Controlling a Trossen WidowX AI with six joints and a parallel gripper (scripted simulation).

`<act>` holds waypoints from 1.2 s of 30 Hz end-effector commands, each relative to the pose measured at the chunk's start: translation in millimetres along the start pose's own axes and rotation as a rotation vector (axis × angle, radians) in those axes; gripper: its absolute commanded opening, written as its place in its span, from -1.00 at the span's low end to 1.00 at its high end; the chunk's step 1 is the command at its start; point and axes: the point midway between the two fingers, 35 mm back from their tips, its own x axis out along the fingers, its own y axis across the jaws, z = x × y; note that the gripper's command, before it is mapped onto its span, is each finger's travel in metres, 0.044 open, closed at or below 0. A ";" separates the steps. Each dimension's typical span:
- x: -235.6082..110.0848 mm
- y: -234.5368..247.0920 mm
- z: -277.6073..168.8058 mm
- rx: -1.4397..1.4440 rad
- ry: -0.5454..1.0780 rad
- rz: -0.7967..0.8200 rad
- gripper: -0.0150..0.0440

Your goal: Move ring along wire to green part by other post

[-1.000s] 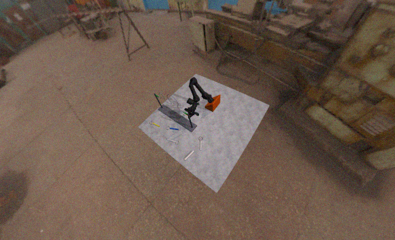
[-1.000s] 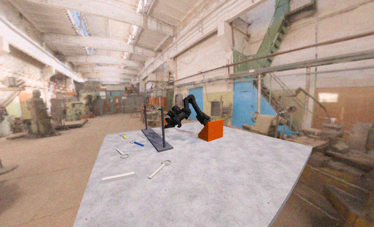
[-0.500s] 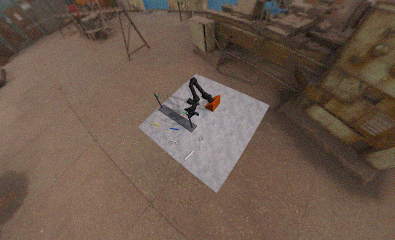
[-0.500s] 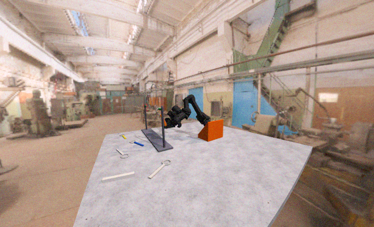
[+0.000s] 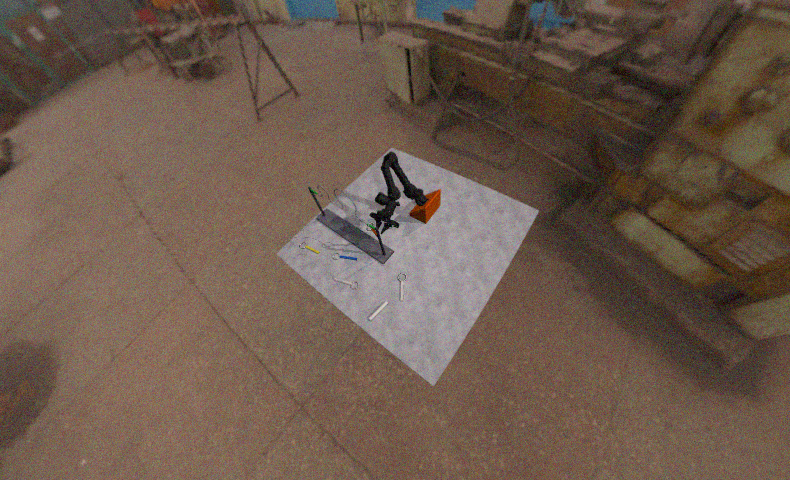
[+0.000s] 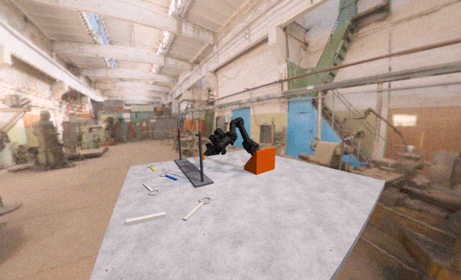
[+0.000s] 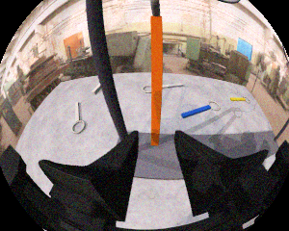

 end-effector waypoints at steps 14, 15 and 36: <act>-26.0 2.2 -3.8 0.000 0.006 0.003 0.05; -26.0 2.2 -3.8 0.000 0.006 0.003 0.05; -60.8 1.8 -2.2 -0.004 0.003 0.006 0.67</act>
